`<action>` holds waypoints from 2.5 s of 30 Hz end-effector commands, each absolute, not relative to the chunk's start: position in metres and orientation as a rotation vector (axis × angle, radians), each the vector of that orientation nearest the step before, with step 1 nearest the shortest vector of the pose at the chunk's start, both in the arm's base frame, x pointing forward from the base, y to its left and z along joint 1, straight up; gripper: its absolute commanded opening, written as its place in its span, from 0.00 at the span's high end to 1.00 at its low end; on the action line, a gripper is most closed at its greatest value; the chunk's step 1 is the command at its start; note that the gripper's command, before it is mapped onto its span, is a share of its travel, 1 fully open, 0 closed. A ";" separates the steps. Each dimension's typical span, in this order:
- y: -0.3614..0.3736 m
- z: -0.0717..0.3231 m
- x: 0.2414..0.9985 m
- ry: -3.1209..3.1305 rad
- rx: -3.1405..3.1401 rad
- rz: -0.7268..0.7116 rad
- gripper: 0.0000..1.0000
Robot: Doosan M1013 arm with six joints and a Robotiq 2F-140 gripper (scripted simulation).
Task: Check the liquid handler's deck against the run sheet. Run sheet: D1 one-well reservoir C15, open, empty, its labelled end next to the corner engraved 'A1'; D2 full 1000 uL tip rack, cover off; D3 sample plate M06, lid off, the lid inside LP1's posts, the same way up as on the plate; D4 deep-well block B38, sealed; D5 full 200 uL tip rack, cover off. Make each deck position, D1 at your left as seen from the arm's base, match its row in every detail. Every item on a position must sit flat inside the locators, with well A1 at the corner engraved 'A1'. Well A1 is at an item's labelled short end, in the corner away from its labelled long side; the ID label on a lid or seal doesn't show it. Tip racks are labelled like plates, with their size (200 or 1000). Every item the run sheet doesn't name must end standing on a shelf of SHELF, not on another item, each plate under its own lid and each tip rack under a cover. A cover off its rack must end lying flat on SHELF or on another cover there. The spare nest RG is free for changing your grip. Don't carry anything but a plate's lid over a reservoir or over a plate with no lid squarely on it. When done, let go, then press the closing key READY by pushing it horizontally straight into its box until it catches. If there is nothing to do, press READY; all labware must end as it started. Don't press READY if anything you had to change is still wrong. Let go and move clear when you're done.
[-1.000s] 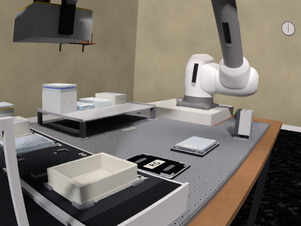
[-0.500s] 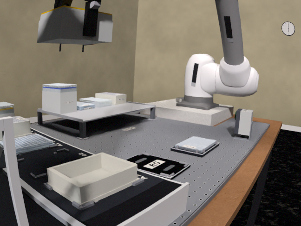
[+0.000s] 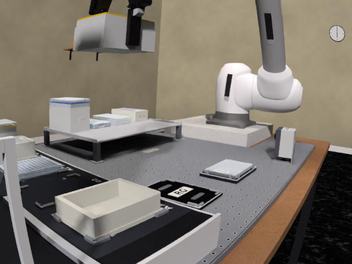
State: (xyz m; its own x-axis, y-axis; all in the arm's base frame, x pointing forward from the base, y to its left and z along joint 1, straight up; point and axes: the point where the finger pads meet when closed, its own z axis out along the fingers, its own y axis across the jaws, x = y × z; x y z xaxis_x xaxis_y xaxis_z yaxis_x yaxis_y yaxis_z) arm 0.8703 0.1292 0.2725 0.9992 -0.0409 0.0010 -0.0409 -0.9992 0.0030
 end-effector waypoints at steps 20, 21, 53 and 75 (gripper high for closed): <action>0.130 0.274 0.824 -0.377 3.117 0.006 0.90; 0.130 0.274 0.824 -0.409 3.113 0.006 0.90; 0.130 0.274 0.824 -1.242 2.885 0.007 0.90; 0.130 0.274 0.824 -1.791 2.582 0.007 0.90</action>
State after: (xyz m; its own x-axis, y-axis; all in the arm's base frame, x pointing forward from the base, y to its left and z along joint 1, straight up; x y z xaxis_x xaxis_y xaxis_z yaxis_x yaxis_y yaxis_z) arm 0.8240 0.1298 0.2726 0.4024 -0.9155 0.0025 -0.9155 -0.4024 -0.0011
